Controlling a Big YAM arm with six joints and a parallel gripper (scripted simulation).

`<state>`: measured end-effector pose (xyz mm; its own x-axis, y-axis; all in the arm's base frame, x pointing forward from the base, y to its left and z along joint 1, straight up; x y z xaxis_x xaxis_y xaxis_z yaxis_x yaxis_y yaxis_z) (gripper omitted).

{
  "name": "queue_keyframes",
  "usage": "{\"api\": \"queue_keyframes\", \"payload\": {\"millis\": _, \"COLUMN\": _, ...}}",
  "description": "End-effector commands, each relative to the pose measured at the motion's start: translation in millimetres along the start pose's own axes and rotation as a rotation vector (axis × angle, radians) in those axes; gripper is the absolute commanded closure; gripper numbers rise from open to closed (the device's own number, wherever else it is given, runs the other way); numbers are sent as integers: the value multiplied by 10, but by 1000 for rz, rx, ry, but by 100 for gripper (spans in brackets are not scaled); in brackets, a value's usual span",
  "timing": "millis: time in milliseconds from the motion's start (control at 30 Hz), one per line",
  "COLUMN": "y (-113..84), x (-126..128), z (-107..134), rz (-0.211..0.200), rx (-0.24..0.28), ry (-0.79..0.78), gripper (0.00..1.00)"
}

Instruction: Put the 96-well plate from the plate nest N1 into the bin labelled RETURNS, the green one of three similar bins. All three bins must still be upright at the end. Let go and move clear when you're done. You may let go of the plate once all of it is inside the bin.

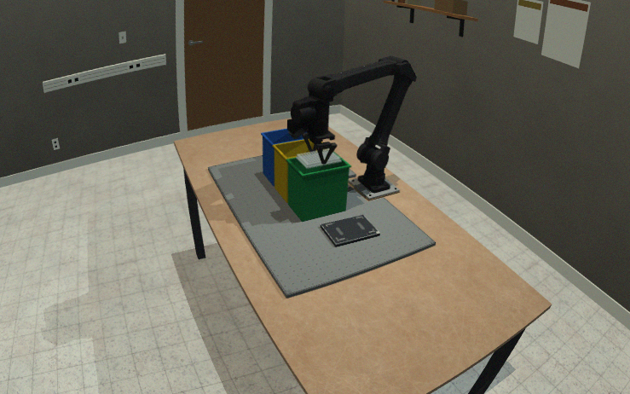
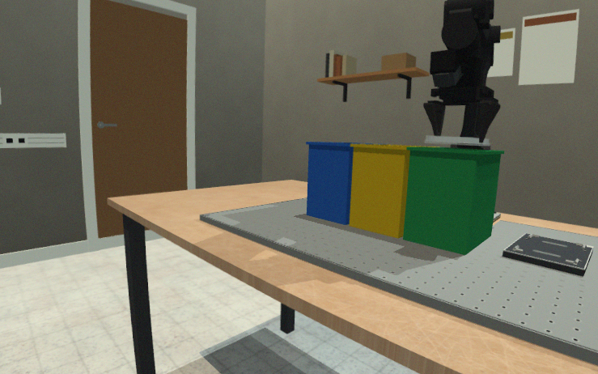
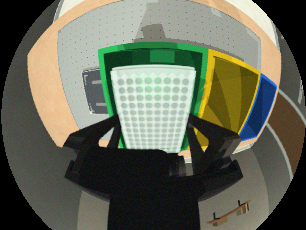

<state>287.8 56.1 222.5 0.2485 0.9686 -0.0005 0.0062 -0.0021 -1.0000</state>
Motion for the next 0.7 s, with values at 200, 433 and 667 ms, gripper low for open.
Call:
{"api": "queue_keyframes", "payload": {"millis": 200, "y": 78, "x": 36, "z": -46, "rz": -1, "rx": 0, "ry": -5, "gripper": 100}}
{"api": "queue_keyframes", "payload": {"millis": 433, "y": 112, "x": 34, "z": -41, "rz": -1, "rx": 0, "ry": -5, "gripper": 100}}
{"api": "queue_keyframes", "payload": {"millis": 667, "y": 158, "x": 32, "z": -37, "rz": -1, "rx": 0, "ry": -5, "gripper": 100}}
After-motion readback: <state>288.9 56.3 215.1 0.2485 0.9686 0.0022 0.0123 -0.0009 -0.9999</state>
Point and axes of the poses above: the point where the finger pads meet when closed, its own y axis out along the fingers, its own x axis across the jaws, z = x × y, the point moved 2 cm from there along -y, back along the fingers, and after that the axes turned 13 degrees about y, right-handed, at the moved point
